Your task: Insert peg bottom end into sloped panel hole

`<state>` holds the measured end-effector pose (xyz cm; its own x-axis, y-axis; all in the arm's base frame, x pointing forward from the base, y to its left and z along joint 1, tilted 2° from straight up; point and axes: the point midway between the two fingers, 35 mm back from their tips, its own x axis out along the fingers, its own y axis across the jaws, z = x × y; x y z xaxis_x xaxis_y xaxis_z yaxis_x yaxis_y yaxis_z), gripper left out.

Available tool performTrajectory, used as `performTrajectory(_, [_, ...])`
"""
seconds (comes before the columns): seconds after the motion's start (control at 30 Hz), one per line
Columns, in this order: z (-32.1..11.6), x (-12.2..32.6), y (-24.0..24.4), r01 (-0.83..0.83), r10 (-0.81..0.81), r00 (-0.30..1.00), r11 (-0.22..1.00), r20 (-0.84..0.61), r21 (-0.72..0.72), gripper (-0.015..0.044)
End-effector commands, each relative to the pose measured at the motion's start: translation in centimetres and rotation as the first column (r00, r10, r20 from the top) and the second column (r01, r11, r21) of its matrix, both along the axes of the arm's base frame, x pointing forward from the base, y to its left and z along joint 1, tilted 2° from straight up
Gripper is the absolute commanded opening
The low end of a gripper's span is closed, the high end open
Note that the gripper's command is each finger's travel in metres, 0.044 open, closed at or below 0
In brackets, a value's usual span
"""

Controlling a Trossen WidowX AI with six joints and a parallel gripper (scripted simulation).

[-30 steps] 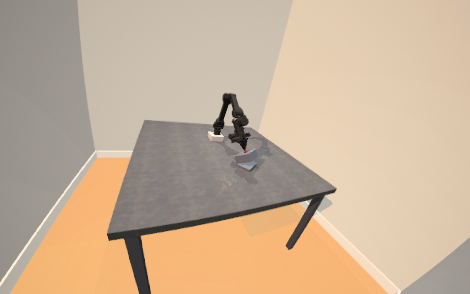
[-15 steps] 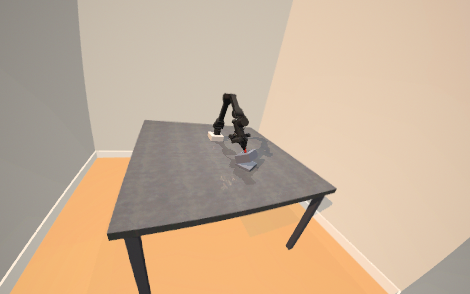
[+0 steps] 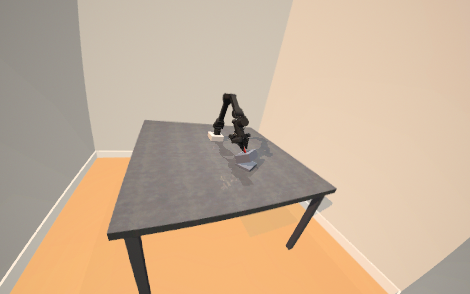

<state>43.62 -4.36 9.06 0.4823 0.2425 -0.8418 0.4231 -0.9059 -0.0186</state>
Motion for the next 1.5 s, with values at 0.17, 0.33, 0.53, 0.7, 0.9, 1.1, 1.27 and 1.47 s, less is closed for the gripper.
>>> performTrajectory(0.17, [0.9, -0.4, -0.3, 0.000, 0.000, 1.000, 1.000, -0.001, 0.000, 0.0440])
performTrajectory(0.33, [2.0, -0.9, -0.7, 0.001, -0.001, 1.000, 1.000, -0.002, 0.000, 0.0440])
performTrajectory(0.53, [3.2, -1.6, -1.1, 0.002, -0.002, 1.000, 1.000, -0.003, -0.001, 0.0440])
performTrajectory(0.7, [4.3, -2.2, -1.5, 0.003, -0.003, 1.000, 1.000, -0.004, -0.001, 0.0440])
performTrajectory(0.9, [5.6, -3.0, -1.9, 0.004, -0.004, 1.000, 1.000, -0.005, -0.002, 0.0440])
performTrajectory(1.1, [7.0, -3.9, -2.4, 0.006, -0.006, 1.000, 1.000, -0.006, -0.002, 0.0440])
performTrajectory(1.27, [7.5, -4.3, -2.6, 0.006, -0.006, 1.000, 1.000, -0.007, -0.002, 0.0440])
performTrajectory(1.47, [8.4, -4.8, -2.9, 0.006, -0.006, 1.000, 1.000, -0.007, -0.002, 0.0440])
